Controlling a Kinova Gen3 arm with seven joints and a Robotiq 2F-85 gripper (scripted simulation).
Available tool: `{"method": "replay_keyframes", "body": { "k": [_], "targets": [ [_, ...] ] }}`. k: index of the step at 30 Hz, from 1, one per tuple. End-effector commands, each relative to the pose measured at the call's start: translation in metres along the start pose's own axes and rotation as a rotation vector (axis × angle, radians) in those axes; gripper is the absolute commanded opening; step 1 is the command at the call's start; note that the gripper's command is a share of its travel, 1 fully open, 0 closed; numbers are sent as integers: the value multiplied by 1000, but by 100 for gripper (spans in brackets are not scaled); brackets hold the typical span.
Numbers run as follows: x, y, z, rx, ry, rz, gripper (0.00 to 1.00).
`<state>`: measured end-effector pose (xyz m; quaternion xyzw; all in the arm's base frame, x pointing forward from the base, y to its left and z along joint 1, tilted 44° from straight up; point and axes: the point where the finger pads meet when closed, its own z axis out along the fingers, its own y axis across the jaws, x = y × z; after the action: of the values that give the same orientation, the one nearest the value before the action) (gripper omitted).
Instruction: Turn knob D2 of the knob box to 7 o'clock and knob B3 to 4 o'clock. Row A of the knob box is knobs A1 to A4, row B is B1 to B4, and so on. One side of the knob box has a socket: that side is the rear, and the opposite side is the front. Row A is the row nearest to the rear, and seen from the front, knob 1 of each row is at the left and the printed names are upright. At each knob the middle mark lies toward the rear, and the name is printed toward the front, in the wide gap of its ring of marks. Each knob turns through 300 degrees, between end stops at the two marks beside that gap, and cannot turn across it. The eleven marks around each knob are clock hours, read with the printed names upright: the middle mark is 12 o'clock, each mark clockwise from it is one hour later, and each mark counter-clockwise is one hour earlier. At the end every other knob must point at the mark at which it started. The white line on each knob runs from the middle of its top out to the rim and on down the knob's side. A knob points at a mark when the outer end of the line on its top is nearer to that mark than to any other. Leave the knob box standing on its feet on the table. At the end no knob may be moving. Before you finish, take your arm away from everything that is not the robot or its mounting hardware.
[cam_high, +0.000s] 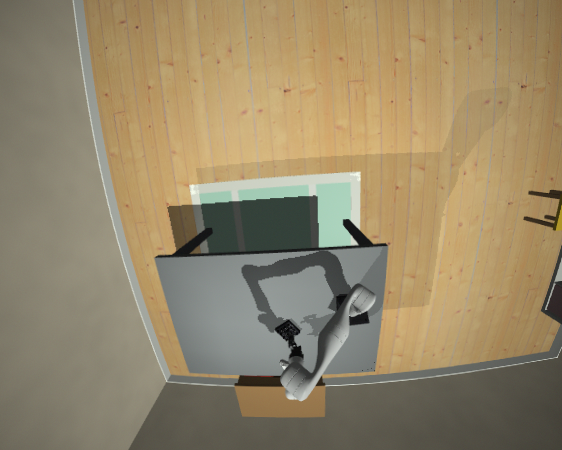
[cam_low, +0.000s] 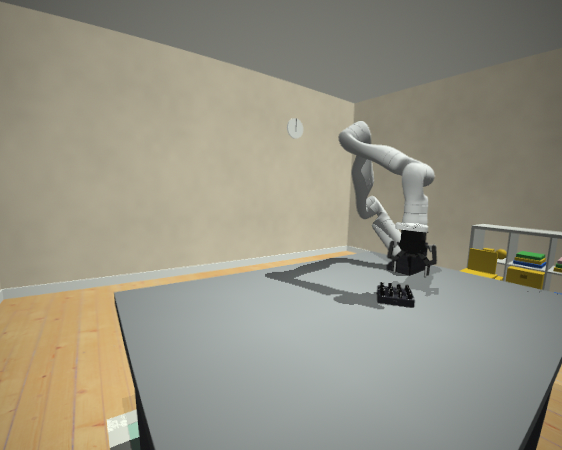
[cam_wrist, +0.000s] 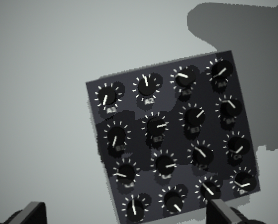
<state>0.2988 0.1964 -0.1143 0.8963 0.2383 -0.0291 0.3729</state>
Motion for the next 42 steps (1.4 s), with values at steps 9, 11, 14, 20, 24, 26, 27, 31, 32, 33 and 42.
{"method": "replay_keyframes", "body": {
  "k": [9,11,14,20,24,26,27,31,32,33,42],
  "targets": [
    [1,5,-1,1,-2,-27,100],
    [1,5,-1,1,-2,-27,100],
    [2,7,-1,1,-3,-43,100],
    [2,9,-2,0,-5,-59,100],
    [2,11,-2,0,-6,-73,100],
    [2,11,-2,0,-6,-73,100],
    [2,11,-2,0,-6,-73,100],
    [2,13,-2,0,-7,-87,100],
    [2,13,-2,0,-7,-87,100],
    [2,13,-2,0,-7,-87,100],
    [3,19,-2,-1,-10,-124,100]
  ]
}}
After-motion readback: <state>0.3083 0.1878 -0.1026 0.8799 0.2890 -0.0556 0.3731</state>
